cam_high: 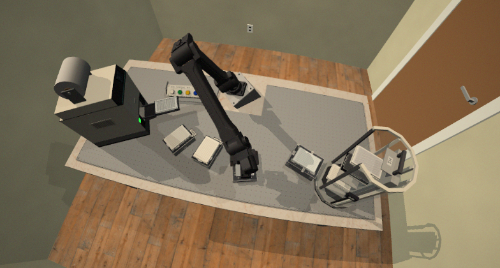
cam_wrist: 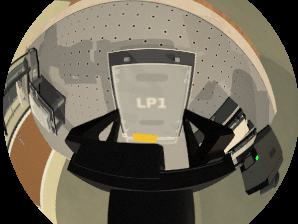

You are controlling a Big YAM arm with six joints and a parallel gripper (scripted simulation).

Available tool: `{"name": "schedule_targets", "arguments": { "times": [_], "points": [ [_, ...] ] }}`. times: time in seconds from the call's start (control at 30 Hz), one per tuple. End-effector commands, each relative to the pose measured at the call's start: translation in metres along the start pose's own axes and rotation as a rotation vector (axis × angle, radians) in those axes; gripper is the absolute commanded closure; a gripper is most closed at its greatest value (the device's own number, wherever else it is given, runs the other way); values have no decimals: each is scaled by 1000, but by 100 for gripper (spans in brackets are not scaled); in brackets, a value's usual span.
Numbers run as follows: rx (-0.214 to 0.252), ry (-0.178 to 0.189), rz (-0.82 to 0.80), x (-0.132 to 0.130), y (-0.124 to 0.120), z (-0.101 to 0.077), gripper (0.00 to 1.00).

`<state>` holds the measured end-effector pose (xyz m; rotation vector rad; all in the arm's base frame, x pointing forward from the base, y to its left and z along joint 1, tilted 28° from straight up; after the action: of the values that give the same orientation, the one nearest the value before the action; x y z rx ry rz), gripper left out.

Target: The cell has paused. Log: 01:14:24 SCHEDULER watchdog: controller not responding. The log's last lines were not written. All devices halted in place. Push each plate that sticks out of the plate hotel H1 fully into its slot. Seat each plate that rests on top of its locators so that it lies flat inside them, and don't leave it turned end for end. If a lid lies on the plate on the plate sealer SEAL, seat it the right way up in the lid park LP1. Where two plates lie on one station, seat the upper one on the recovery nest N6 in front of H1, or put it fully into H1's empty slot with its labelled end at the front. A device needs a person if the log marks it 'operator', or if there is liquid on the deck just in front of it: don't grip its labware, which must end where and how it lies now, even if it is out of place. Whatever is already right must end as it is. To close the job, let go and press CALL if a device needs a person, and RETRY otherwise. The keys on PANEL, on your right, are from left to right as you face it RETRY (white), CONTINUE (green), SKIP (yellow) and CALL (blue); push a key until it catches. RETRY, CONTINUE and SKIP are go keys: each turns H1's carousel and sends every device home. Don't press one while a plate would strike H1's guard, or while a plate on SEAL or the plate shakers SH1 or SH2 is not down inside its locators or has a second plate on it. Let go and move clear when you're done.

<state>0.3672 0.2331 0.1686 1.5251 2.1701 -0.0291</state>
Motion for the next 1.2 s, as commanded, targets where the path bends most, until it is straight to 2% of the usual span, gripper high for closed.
{"name": "schedule_targets", "arguments": {
  "times": [0.0,1.17],
  "points": [
    [16,-4,8,-4,-1,13,16],
    [16,-4,7,-4,-1,18,16]
  ]
}}
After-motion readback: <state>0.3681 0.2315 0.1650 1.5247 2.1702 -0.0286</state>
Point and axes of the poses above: the point where the finger pads meet when closed, its own z axis out along the fingers, its own x axis across the jaws, y = z × x, the point moved 9 cm from there along -z, back along the fingers, and after that the axes turned 3 degrees about z, right-handed, at the moved point
